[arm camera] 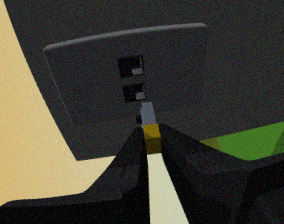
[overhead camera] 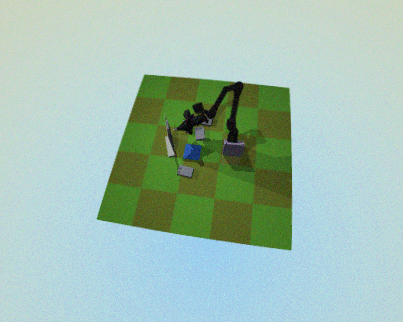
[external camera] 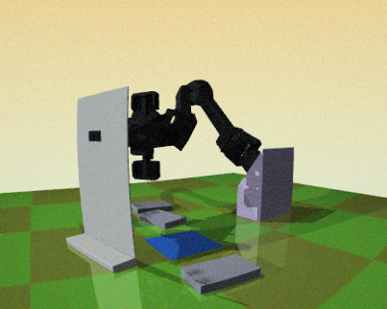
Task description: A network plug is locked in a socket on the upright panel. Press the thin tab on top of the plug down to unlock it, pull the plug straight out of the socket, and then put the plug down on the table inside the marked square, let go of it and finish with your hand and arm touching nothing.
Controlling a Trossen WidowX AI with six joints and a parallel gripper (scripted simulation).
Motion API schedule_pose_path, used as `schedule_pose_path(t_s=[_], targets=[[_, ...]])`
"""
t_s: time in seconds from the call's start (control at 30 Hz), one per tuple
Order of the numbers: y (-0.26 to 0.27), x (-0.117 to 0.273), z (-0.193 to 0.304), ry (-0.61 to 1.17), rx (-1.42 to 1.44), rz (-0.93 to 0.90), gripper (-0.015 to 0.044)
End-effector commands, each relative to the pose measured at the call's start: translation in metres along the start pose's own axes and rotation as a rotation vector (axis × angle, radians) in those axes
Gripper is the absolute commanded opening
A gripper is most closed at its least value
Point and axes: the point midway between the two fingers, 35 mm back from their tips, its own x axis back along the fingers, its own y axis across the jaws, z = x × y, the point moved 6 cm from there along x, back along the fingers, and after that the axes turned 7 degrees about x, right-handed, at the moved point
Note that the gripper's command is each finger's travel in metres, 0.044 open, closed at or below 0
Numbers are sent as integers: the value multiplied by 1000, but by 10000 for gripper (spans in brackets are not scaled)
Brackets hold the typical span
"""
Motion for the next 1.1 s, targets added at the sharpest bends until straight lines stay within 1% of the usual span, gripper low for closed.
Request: schedule_pose_path(t_s=[0.0,1.07], targets=[[1,3,1,1,5,-4,0],[1,16,4,2,5,-3,0]])
